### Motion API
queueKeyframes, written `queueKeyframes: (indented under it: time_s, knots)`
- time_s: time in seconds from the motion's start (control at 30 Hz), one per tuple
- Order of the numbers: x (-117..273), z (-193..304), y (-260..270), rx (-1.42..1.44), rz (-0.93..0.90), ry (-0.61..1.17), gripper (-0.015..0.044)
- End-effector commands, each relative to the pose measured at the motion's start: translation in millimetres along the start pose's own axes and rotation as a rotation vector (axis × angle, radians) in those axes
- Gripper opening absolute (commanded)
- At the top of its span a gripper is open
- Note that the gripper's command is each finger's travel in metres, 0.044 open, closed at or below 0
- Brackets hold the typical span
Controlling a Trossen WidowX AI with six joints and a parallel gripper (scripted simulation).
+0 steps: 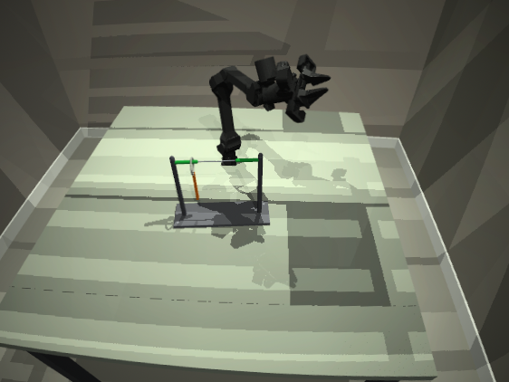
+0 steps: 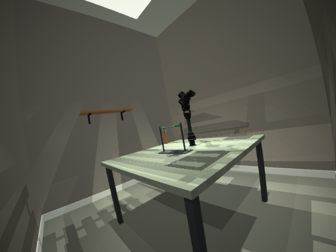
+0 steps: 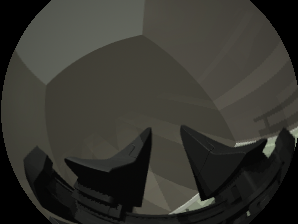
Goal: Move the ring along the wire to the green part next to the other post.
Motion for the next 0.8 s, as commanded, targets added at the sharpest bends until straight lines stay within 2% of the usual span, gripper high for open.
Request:
queueKeyframes:
  time_s: [0.0,0.4,0.77]
  knots:
    - [16.4,-12.2,-25.1,0.122,0.063,-0.011,0.016]
    - [78.9,-53.8,-96.5,0.472,0.286,-0.021,0.016]
    - [155.4,-87.8,-148.3,0.737,0.507,0.017,0.016]
Point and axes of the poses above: the point midway between the two fingers, 35 mm back from their tips, its own x axis back along the fingers, its own y axis across the jaws, z = x × y, the point moved 3 cm from there along x, back along the fingers
